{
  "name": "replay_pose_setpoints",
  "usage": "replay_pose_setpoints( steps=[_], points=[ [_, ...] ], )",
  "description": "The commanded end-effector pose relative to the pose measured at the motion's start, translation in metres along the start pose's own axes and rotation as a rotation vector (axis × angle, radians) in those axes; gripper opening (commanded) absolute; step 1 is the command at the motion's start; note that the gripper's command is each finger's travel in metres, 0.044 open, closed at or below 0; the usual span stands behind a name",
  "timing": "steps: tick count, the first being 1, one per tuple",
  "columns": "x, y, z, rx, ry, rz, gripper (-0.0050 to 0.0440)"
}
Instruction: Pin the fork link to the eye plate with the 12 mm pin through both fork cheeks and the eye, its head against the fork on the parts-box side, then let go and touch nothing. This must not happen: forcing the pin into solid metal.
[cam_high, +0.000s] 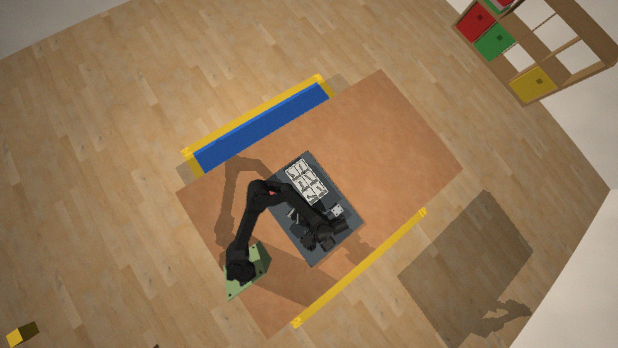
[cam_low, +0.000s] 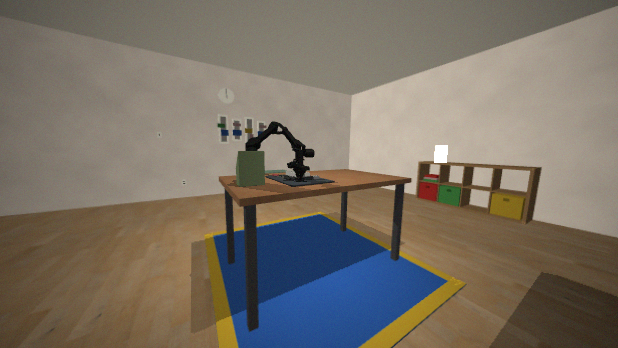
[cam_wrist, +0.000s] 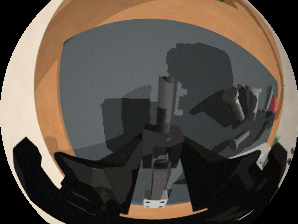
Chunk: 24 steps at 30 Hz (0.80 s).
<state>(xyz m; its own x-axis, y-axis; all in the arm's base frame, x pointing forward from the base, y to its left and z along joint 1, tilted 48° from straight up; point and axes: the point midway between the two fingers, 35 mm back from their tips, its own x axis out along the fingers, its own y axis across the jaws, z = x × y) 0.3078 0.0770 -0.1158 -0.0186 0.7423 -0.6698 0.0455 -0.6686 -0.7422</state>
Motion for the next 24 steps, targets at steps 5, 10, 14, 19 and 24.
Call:
replay_pose_setpoints(
  steps=[5,10,14,19,24],
  points=[
    [-0.0018,-0.0006,-0.0011,0.000,0.004,0.000,0.0130],
    [-0.0026,-0.0006,-0.0011,0.000,0.004,0.000,0.0130],
    [-0.0029,-0.0006,-0.0011,0.000,0.004,0.000,0.0130],
    [-0.0038,-0.0006,-0.0011,0.000,0.004,0.000,0.0130],
    [-0.0046,-0.0006,-0.0011,0.000,0.004,0.000,0.0130]
  ],
)
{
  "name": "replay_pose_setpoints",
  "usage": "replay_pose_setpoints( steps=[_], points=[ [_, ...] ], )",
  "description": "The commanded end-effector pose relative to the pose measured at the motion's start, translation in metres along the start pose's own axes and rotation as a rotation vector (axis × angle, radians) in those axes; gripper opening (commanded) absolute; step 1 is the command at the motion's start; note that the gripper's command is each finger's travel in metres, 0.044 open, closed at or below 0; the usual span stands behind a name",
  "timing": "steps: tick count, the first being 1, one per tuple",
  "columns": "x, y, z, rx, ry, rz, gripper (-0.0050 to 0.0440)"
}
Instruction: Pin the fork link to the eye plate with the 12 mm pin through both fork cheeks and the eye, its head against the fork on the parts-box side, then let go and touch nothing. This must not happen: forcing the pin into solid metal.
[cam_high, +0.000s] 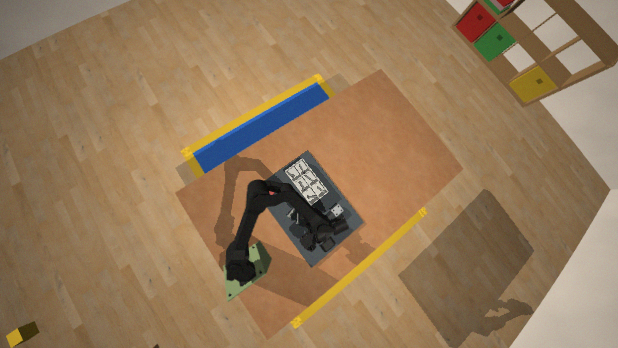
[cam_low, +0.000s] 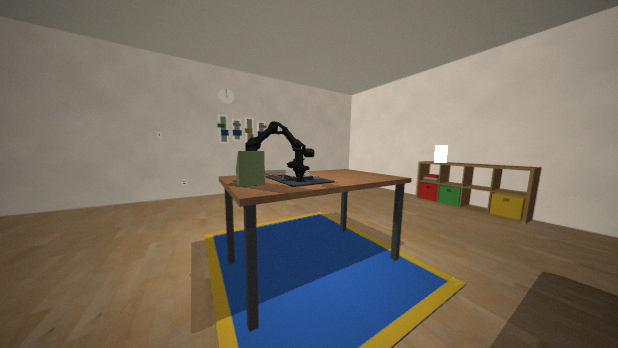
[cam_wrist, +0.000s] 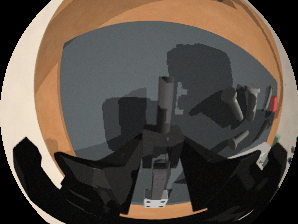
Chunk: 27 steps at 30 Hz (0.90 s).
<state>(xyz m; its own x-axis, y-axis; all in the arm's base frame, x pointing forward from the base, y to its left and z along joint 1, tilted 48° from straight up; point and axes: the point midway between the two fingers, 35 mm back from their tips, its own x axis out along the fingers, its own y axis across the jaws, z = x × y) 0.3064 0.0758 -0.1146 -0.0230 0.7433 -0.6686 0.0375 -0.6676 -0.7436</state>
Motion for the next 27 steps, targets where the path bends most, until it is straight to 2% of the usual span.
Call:
replay_pose_setpoints(
  steps=[1,27],
  points=[
    [-0.0031,-0.0004,-0.0025,-0.008,0.008,0.001,0.0130],
    [-0.0042,-0.0027,-0.0012,-0.008,0.008,0.001,0.0130]
  ],
)
